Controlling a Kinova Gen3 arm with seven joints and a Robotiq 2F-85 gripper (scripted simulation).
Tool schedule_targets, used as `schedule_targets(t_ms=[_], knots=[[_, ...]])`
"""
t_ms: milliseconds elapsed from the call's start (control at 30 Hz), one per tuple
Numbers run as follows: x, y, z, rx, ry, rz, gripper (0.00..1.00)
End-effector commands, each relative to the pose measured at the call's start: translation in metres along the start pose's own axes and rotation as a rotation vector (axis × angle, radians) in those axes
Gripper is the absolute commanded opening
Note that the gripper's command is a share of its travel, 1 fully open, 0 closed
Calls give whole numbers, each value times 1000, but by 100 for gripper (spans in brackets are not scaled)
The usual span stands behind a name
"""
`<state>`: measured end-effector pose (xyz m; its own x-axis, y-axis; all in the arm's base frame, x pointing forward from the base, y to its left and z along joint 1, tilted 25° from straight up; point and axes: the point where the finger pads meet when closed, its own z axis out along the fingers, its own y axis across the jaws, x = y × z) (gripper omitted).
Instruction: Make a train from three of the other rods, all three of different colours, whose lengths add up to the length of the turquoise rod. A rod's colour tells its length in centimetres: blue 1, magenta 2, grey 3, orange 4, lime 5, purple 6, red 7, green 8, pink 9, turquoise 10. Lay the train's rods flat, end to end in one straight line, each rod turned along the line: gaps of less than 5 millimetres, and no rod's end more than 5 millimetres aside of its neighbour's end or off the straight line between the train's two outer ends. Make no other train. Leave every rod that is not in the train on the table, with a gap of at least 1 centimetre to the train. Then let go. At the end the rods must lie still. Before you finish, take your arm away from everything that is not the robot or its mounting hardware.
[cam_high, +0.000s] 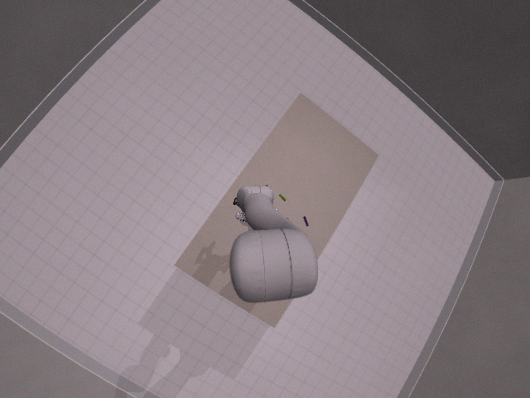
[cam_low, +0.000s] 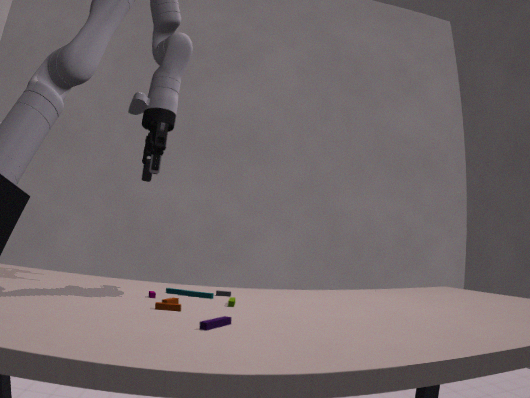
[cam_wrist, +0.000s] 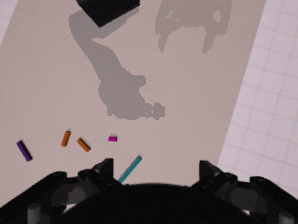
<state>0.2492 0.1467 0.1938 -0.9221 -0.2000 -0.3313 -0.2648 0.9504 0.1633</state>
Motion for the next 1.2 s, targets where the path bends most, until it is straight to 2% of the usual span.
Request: schedule_targets(t_ms=[0, 1167], knots=[[1, -2, 1, 4, 3, -11, 100], [-11, -18, 9, 40, -19, -163, 100]])
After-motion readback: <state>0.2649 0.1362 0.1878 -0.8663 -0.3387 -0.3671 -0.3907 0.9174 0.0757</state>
